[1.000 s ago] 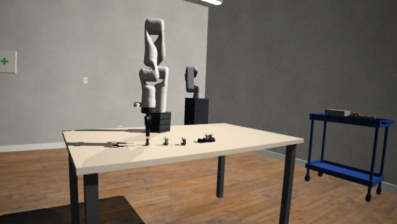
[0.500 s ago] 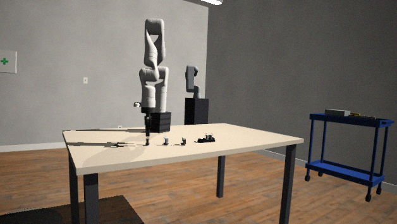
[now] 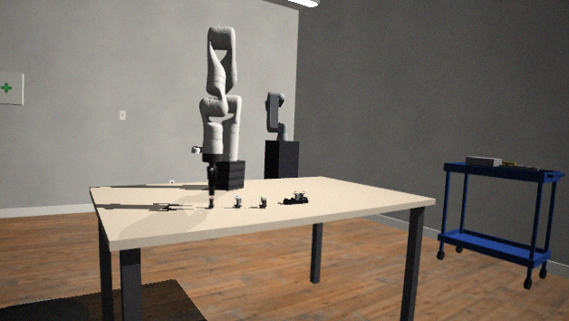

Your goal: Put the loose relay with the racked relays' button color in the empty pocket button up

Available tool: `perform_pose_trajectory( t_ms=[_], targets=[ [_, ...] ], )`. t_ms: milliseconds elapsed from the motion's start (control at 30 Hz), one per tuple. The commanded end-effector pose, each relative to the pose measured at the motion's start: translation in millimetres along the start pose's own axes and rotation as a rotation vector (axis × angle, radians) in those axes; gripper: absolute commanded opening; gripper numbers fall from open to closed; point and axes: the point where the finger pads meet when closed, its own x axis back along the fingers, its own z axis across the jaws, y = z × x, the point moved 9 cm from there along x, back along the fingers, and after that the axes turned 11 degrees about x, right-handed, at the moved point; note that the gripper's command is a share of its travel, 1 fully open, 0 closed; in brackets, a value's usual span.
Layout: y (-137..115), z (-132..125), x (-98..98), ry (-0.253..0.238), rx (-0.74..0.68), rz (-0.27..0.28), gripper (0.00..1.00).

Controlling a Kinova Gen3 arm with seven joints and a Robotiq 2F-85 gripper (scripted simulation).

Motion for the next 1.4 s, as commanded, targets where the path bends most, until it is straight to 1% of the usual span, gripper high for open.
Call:
perform_pose_trajectory(
  t_ms=[0, 933, 1367],
  targets=[
    [-0.2, -0.5, 0.8, -0.002, 0.000, 0.001, 0.53],
    [-0.2, -0.5, 0.5, -0.002, 0.000, 0.001, 0.53],
    [-0.2, -0.5, -6.2, -0.002, 0.000, 0.001, 0.53]
  ],
)
